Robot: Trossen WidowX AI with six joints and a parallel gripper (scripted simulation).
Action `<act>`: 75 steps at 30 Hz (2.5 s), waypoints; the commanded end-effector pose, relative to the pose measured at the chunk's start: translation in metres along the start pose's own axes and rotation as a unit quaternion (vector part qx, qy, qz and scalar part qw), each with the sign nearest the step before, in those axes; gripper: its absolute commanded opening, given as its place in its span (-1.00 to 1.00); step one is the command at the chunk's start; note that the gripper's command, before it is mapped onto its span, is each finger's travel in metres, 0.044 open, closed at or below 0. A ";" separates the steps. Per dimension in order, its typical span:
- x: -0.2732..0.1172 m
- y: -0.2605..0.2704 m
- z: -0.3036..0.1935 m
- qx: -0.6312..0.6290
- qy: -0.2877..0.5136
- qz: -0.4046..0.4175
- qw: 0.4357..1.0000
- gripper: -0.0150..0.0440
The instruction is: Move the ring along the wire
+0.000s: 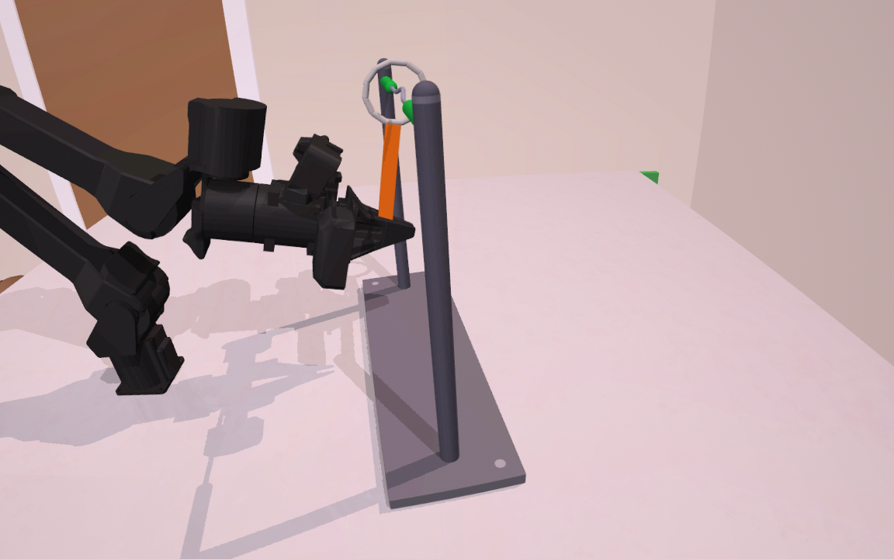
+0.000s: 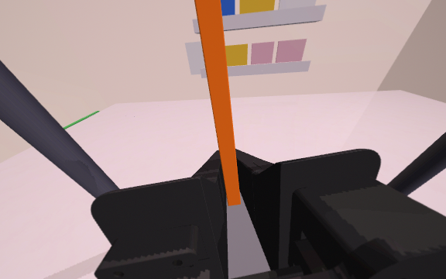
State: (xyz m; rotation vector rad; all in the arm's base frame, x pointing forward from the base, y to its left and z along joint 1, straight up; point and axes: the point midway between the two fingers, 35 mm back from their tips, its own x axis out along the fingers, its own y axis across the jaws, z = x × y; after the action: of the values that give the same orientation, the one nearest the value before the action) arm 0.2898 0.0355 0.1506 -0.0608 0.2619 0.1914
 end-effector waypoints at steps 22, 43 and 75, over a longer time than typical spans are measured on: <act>0.001 0.031 0.003 0.024 -0.004 -0.003 1.000 -1.00; 0.002 0.051 0.003 0.024 -0.007 0.004 1.000 -1.00; 0.007 0.052 -0.015 0.024 -0.007 0.004 1.000 -1.00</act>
State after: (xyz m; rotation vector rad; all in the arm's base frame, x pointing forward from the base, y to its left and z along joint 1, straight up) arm 0.2827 0.0874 0.1325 -0.0144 0.2541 0.1997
